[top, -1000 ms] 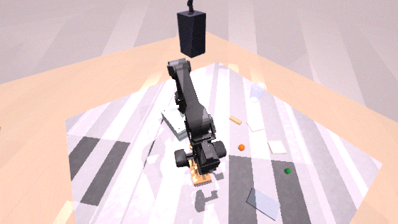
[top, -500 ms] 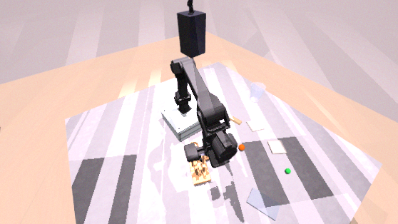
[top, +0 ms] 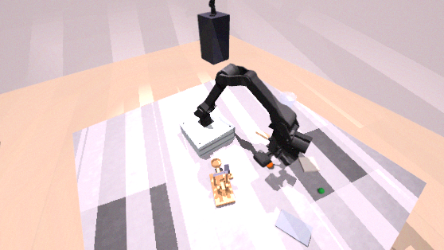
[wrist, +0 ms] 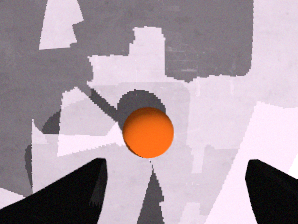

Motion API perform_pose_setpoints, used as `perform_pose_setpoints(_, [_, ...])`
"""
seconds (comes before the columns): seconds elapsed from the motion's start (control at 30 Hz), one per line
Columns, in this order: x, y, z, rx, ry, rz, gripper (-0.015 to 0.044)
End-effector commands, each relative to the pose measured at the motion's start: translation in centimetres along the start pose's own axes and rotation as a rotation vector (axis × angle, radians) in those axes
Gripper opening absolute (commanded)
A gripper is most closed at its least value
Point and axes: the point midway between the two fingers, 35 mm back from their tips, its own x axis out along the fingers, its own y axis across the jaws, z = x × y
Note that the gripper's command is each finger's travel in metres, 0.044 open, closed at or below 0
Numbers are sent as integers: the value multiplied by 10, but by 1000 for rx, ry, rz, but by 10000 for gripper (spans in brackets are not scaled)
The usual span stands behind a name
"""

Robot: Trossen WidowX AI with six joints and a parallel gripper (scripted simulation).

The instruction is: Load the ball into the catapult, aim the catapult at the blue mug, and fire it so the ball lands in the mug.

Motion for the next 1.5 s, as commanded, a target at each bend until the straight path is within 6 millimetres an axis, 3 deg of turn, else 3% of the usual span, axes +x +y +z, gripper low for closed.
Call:
perform_pose_setpoints(0.0, [7,16,-9,-2,1,4,300])
perform_pose_setpoints(0.2, [22,15,-8,-2,1,4,300])
perform_pose_setpoints(1.2, [61,15,-8,-2,1,3,300])
perform_pose_setpoints(1.4, [61,15,-8,-2,1,3,142])
perform_pose_setpoints(1.47, [61,15,-8,-2,1,3,129])
